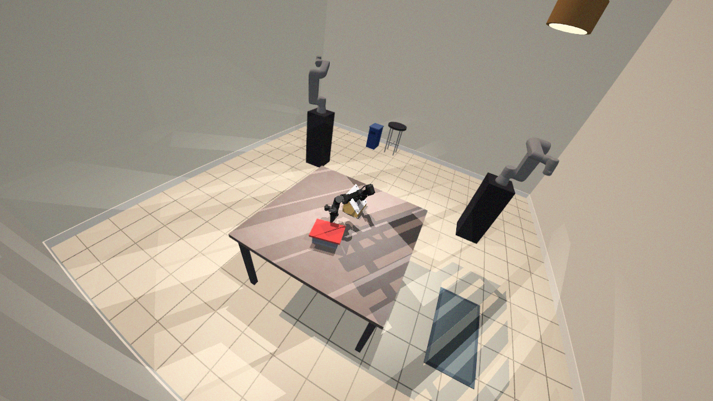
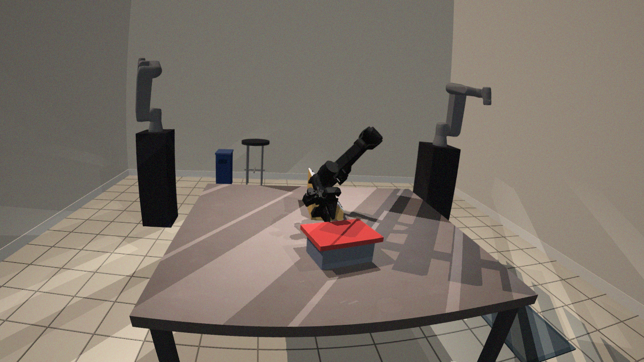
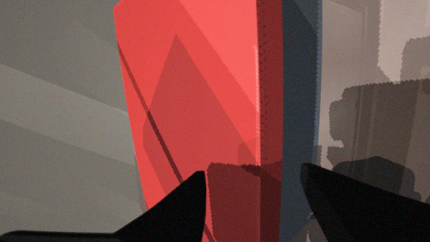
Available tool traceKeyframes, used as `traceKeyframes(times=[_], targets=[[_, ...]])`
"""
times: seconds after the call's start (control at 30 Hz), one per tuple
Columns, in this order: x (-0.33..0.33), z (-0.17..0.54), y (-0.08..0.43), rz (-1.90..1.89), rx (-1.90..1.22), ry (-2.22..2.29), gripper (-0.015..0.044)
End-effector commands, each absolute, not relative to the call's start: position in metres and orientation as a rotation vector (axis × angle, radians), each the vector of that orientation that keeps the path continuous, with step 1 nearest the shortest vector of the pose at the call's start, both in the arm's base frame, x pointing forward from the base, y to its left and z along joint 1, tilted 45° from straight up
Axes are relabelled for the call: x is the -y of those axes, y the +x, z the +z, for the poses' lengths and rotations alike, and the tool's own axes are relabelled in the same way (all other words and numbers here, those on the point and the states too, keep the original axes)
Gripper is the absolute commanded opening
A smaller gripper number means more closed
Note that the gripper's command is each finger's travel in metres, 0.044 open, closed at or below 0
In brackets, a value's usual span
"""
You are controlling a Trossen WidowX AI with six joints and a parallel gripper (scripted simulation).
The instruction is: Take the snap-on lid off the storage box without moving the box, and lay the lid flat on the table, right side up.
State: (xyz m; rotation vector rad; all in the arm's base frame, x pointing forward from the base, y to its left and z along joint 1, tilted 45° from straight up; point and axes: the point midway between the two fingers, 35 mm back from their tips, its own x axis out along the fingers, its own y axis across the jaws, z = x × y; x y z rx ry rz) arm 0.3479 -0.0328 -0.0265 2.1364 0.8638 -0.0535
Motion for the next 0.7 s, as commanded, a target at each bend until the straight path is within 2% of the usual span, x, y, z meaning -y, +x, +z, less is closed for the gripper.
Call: traceKeyframes(times=[0.0,0.23,0.3,0.67], targets=[[0.0295,-0.0292,0.3536,-0.053,-0.862,2.140,0.0235],[0.0231,-0.0309,0.3597,-0.047,-0.858,2.146,0.0235],[0.0231,-0.0309,0.3597,-0.047,-0.858,2.146,0.0183],[0.0231,-0.0309,0.3597,-0.047,-0.858,2.146,0.0109]])
